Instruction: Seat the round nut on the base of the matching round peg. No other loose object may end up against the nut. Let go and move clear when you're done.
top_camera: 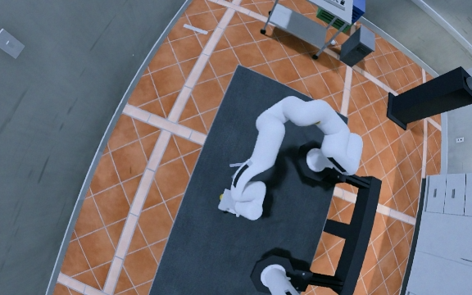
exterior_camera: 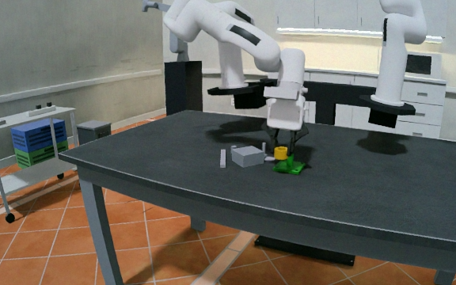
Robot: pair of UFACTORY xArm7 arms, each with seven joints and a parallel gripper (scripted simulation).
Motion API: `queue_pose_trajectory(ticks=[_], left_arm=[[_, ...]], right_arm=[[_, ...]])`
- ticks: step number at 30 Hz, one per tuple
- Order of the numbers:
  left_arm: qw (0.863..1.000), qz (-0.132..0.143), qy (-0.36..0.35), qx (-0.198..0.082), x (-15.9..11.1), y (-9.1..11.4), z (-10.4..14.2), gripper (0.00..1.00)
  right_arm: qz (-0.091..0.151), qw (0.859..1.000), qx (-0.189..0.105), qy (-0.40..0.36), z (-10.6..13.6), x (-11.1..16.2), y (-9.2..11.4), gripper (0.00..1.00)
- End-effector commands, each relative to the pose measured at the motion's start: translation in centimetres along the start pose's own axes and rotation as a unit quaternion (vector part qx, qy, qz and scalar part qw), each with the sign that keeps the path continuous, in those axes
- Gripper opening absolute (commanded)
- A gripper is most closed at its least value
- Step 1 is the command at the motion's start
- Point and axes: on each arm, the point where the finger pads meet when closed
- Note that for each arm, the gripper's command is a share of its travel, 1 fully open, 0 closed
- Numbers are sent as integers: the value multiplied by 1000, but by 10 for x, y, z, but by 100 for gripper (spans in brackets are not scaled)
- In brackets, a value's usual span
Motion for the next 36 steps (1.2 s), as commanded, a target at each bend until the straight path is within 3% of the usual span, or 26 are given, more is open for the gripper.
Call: queue_pose_trajectory(ticks=[1,19,28,33,34,36], left_arm=[[1000,0,0,1,0,1,0,100],[1000,0,0,1,0,1,0,100],[1000,0,0,1,0,1,0,100],[1000,0,0,1,0,1,0,100],[1000,0,0,1,0,1,0,100],[1000,0,0,1,0,1,0,100]], right_arm=[[-1,1000,3,0,-1,-1,1,0],[-2,1000,4,-1,1,-1,-7,0],[-1,1000,4,0,13,-2,-42,0],[-1,1000,4,0,15,-2,-47,0],[-1,1000,4,0,15,-2,-47,100],[-1,1000,4,0,15,-2,-47,100]])
Point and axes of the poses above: on each arm, the point where the finger pads meet when closed, its own y axis back along the fingers, its own x axis across the jaws, z = x × y, and after that the axes turned 6 degrees about y, right-handed
